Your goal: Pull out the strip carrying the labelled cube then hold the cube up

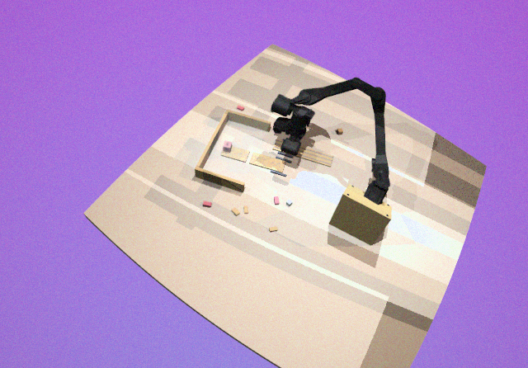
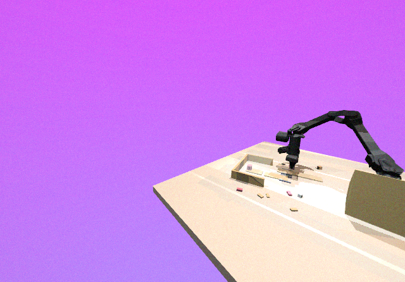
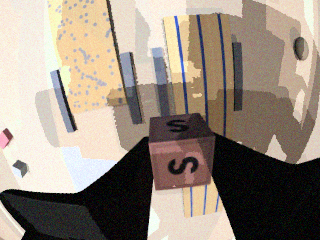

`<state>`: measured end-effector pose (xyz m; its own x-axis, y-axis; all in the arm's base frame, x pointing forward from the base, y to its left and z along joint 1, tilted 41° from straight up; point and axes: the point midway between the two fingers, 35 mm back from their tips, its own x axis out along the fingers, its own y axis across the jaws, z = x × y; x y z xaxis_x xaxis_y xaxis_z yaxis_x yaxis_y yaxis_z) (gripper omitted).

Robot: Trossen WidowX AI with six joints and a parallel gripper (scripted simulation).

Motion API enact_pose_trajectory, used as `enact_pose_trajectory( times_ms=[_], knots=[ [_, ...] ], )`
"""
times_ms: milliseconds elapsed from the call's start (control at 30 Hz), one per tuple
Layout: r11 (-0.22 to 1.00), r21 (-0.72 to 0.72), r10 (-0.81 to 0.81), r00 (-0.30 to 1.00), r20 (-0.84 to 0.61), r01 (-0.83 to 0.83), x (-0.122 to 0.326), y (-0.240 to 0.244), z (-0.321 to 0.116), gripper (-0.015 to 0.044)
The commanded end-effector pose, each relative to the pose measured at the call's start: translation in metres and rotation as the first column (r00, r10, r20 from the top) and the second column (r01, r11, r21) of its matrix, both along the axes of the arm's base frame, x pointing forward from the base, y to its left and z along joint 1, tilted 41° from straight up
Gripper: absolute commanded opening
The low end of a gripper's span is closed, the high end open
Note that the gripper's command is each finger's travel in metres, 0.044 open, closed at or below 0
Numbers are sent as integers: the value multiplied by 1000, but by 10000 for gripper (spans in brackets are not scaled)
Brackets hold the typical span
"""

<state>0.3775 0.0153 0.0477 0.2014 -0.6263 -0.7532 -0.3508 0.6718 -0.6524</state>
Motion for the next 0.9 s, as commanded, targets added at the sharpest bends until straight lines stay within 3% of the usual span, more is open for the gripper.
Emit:
enact_pose_trajectory(
  times_ms=[0, 600, 867],
  knots=[
    [1000, -5, 2, 1000, 0, -2, -17, 0, -3, 0],
    [1000, -5, 2, 1000, -4, -2, -74, -7, -16, 0],
    [1000, -4, 2, 1000, -5, -2, -81, 15, 11, 0]
  ],
)
